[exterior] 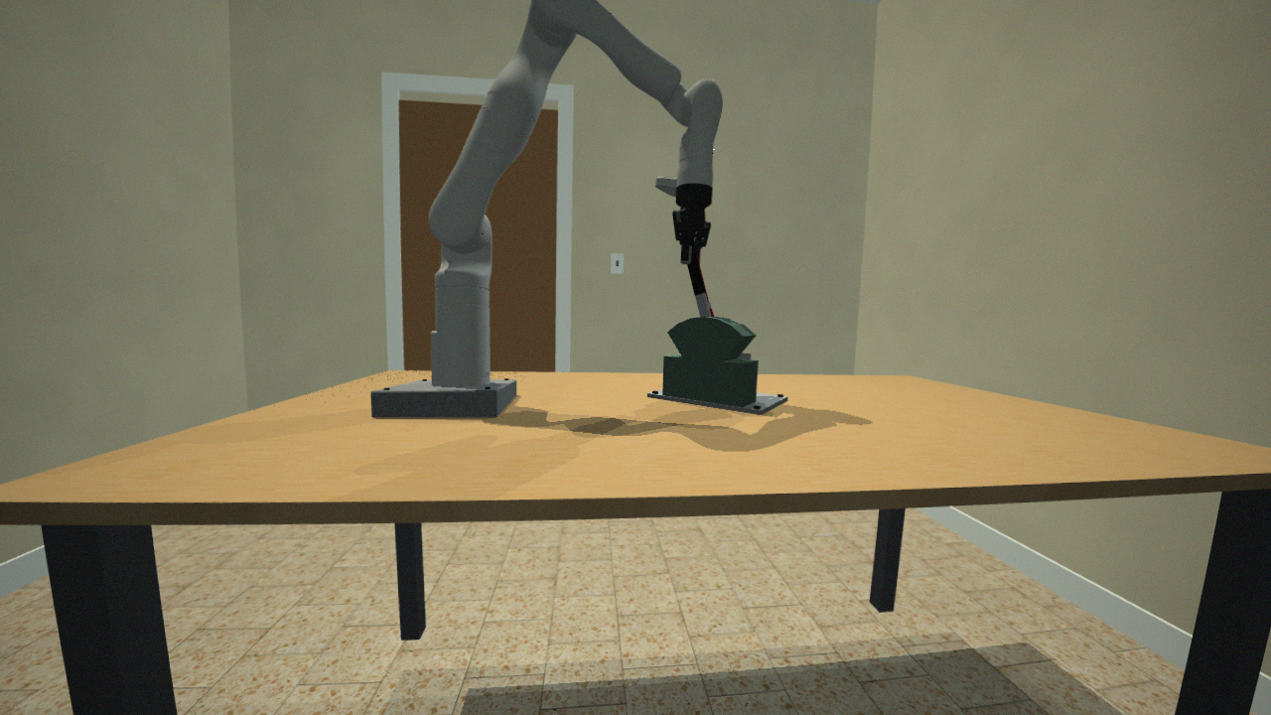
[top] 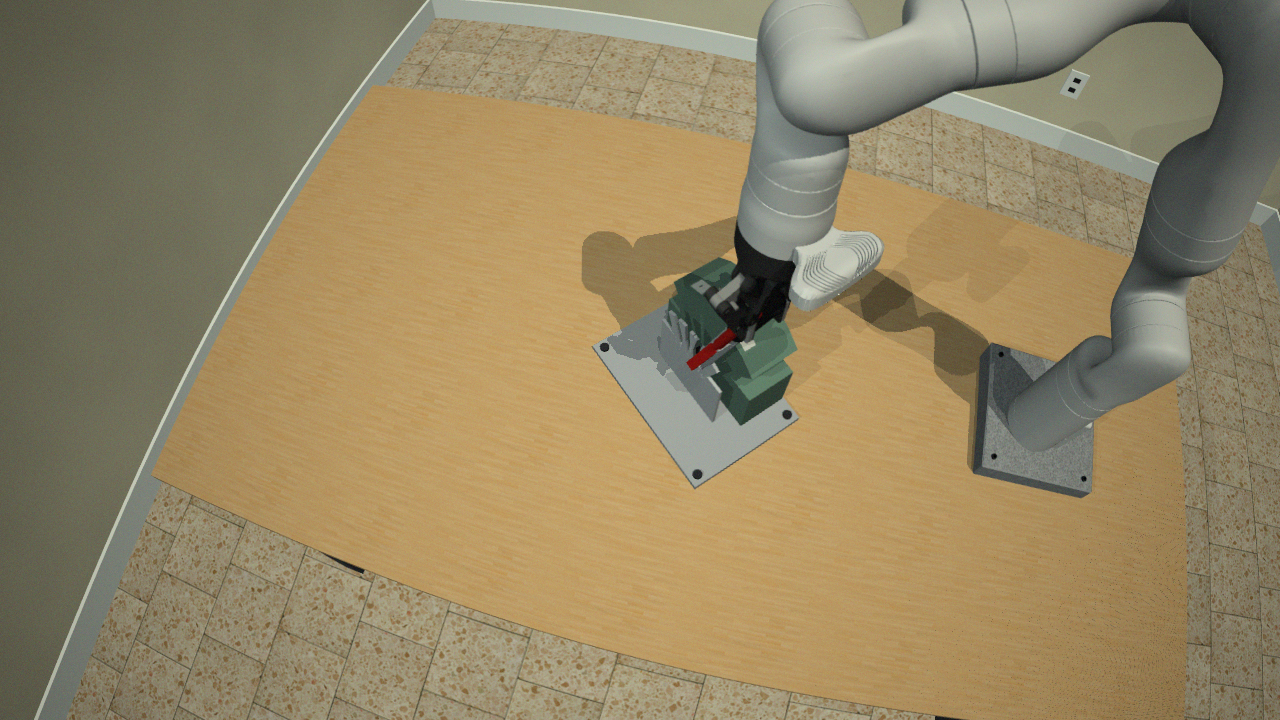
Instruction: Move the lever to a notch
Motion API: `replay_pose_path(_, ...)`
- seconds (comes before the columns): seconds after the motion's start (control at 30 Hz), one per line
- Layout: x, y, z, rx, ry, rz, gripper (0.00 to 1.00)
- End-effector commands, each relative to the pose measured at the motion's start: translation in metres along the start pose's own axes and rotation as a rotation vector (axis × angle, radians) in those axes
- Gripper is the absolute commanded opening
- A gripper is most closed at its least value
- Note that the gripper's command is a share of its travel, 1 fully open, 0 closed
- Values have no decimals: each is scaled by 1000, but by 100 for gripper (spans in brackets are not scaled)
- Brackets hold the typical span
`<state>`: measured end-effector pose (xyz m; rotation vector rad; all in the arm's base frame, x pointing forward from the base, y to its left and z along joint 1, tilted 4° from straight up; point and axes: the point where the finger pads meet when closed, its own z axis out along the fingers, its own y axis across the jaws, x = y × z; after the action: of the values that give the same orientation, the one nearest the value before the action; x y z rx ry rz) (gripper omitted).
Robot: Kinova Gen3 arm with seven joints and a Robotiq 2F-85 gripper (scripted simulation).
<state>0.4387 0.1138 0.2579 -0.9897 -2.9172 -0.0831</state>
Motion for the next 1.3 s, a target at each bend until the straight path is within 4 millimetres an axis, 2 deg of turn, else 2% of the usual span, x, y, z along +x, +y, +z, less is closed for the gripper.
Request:
replay_pose_path(0.0, -19, 0, -2, -7, -17, 15, 0)
replay_pose_path(0.27, -35, 0, -5, -7, -17, 15, 0)
replay_pose_path(0.57, -43, 0, -7, -7, -17, 15, 0)
replay_pose_path(1.27, -45, 0, -7, -7, -17, 15, 0)
